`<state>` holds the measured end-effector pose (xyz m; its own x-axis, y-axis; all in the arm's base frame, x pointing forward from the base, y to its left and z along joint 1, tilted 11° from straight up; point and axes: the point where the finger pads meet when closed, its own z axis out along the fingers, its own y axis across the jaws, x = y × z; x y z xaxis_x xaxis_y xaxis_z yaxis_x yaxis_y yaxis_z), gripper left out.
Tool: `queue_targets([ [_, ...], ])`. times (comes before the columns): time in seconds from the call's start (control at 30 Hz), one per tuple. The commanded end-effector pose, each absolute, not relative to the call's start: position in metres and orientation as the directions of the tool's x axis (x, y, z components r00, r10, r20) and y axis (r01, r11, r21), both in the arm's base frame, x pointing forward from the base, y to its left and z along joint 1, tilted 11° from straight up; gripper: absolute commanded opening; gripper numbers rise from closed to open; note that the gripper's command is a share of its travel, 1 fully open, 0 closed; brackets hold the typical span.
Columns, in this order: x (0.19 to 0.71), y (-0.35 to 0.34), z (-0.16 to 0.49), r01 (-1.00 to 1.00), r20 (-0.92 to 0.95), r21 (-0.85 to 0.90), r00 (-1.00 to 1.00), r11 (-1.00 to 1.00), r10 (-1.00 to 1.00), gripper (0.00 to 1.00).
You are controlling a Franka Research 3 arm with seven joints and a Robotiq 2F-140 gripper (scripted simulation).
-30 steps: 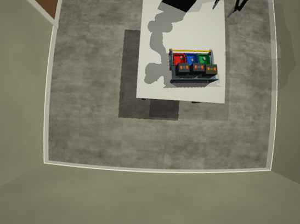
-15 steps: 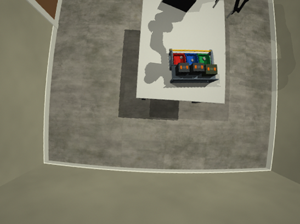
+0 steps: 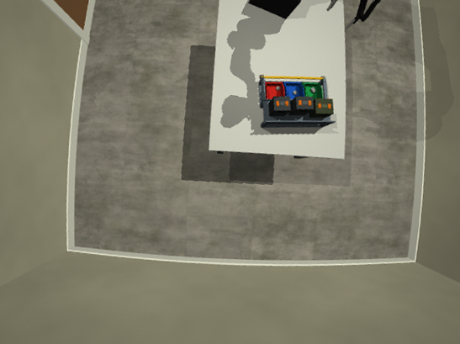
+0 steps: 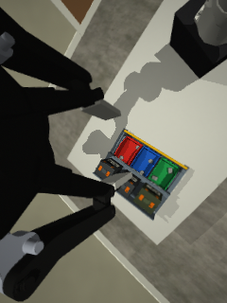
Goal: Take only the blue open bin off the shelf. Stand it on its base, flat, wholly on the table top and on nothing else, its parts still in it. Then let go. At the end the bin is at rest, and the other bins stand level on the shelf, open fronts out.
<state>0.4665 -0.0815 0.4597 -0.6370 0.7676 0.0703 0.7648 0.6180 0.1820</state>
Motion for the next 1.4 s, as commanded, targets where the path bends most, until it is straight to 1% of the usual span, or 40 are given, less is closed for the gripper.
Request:
queue_targets([
  [0.0,0.4673,-0.0792,0.4583,0.847,0.095,0.168,-0.524,0.505,0.846,0.57],
  [0.3,0.4668,-0.0803,0.4596,0.844,0.092,0.170,-0.528,0.509,0.844,0.57],
  [0.43,0.4673,-0.0792,0.4581,0.935,0.126,0.146,-0.342,0.324,0.931,0.57],
  [0.87,0.4670,-0.0803,0.4596,0.933,0.123,0.148,-0.346,0.328,0.930,0.57],
  [1.0,0.4671,-0.0791,0.4580,0.985,0.153,0.117,-0.147,0.129,0.977,0.57],
  [1.37,0.4671,-0.0791,0.4580,0.985,0.153,0.117,-0.147,0.129,0.977,0.57],
])
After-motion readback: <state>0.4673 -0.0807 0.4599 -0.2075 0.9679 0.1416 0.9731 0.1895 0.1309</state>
